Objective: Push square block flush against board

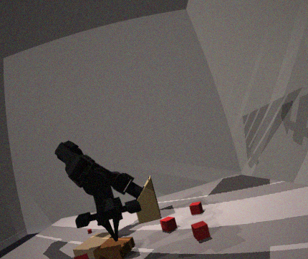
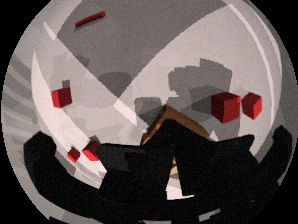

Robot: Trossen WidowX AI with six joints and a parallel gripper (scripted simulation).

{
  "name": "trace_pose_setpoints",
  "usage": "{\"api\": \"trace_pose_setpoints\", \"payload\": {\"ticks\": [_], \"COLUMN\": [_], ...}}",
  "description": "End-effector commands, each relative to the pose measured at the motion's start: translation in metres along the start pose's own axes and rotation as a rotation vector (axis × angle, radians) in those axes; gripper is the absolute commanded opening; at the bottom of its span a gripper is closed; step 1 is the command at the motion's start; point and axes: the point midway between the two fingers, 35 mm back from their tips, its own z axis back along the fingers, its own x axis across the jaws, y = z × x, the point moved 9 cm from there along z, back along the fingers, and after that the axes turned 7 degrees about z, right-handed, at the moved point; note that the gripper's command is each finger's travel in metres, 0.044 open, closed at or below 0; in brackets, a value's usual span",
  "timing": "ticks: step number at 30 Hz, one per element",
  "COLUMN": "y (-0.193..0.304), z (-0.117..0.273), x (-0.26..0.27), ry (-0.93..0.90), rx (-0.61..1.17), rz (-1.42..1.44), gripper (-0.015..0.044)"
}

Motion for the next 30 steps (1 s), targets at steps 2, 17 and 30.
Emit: {"api": "trace_pose_setpoints", "payload": {"ticks": [2,17,30], "y": [0.0,0.003,0.004], "z": [0.001,0.002,-0.053], "x": [-0.017,-0.056,-0.056], "ry": [0.006,0.015,0.017], "rx": [0.0,0.004,0.004], "rz": [-0.157,-0.548,-0.547], "gripper": [0.0,0.0,0.0]}}
